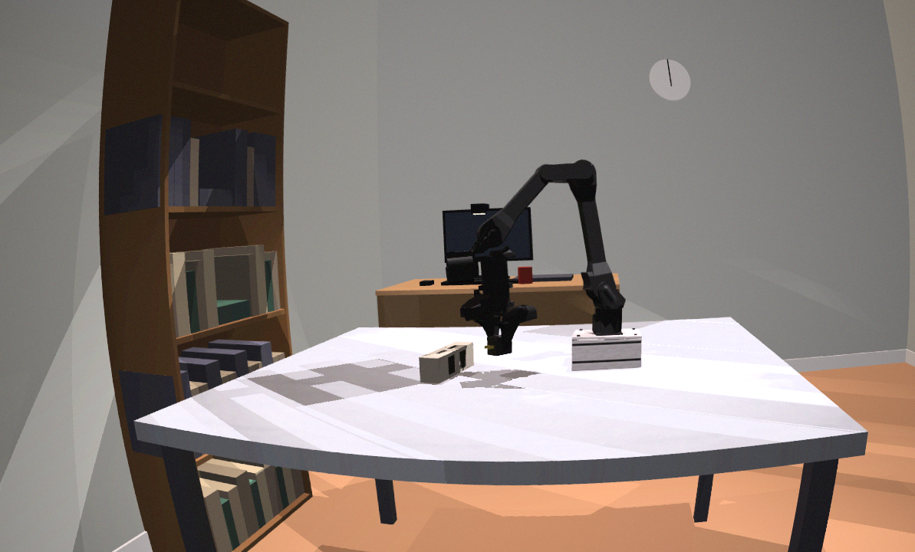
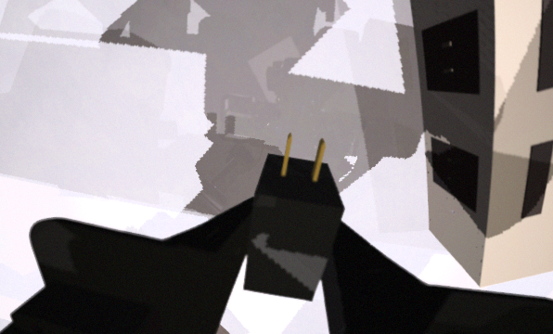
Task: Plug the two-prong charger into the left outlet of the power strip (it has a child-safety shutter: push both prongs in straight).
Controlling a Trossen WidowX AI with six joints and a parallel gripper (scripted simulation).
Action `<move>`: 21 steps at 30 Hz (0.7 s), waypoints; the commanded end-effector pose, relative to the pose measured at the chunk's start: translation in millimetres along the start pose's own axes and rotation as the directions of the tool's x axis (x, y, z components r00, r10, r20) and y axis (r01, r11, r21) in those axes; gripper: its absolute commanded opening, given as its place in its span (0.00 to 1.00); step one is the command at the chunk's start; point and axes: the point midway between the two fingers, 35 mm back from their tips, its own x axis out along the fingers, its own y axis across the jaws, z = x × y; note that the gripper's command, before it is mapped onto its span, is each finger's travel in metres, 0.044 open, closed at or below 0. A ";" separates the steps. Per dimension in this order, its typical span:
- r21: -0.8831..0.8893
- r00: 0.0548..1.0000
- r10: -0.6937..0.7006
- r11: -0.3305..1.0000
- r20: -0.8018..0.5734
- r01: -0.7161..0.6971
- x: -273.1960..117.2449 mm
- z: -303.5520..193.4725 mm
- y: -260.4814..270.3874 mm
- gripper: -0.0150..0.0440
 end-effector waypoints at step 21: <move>0.315 1.000 0.022 0.949 0.009 -0.024 10.5 13.3 6.5 0.25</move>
